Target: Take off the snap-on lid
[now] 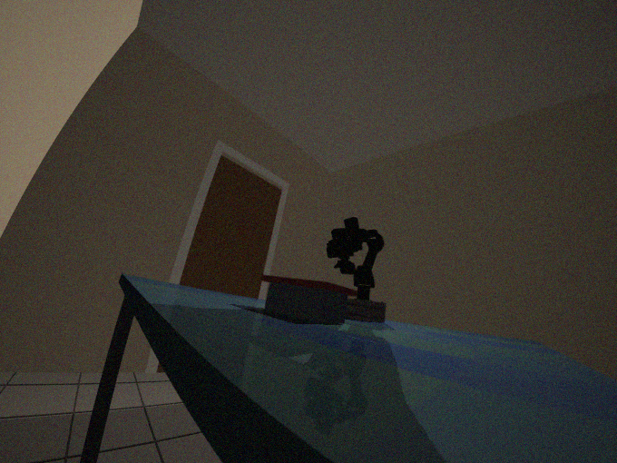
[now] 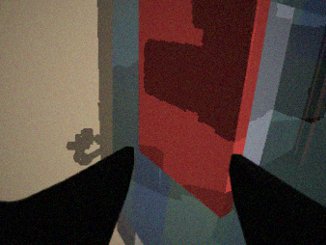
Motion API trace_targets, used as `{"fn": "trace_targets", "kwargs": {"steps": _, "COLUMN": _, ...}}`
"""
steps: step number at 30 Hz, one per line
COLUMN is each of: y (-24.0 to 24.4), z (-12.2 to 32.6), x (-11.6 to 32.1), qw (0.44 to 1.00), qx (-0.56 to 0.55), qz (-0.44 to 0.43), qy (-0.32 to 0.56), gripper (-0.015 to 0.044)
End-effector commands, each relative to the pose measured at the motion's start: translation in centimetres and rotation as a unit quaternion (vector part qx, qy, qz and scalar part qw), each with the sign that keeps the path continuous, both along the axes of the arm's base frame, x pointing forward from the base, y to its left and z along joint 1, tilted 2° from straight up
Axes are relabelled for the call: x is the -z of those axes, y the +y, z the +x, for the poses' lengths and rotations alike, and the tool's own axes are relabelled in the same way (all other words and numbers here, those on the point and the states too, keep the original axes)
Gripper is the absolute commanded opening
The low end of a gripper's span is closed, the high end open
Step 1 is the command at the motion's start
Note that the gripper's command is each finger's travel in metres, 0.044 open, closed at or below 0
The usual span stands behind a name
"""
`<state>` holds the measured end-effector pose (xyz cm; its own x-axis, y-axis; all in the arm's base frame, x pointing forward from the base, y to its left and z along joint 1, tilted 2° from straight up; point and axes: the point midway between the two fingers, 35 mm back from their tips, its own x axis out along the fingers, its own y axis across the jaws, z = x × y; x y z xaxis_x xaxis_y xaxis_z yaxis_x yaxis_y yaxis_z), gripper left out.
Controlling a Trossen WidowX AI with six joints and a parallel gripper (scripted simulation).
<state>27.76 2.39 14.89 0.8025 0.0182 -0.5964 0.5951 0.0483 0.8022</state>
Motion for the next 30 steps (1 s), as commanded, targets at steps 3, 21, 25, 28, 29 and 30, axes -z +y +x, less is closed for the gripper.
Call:
{"fn": "trace_targets", "kwargs": {"steps": 3, "y": 0.5, "z": -0.1, "x": 0.5, "qw": 1.000, "qx": -0.008, "qz": 0.005, "qy": 0.005, "gripper": 0.0235}}
{"fn": "trace_targets", "kwargs": {"steps": 21, "y": 0.4, "z": 1.1, "x": 6.8, "qw": 1.000, "qx": -0.008, "qz": 0.005, "qy": 0.005, "gripper": 0.0235}}
{"fn": "trace_targets", "kwargs": {"steps": 25, "y": 0.5, "z": 1.6, "x": 7.1, "qw": 1.000, "qx": -0.008, "qz": 0.005, "qy": 0.005, "gripper": 0.0235}}
{"fn": "trace_targets", "kwargs": {"steps": 28, "y": 0.5, "z": 2.0, "x": 7.4, "qw": 1.000, "qx": -0.008, "qz": 0.005, "qy": 0.005, "gripper": 0.0235}}
{"fn": "trace_targets", "kwargs": {"steps": 29, "y": 0.5, "z": 2.1, "x": 7.4, "qw": 1.000, "qx": -0.008, "qz": 0.005, "qy": 0.005, "gripper": 0.0235}}
{"fn": "trace_targets", "kwargs": {"steps": 30, "y": 0.5, "z": 2.3, "x": 7.5, "qw": 1.000, "qx": -0.008, "qz": 0.005, "qy": 0.005, "gripper": 0.0235}}
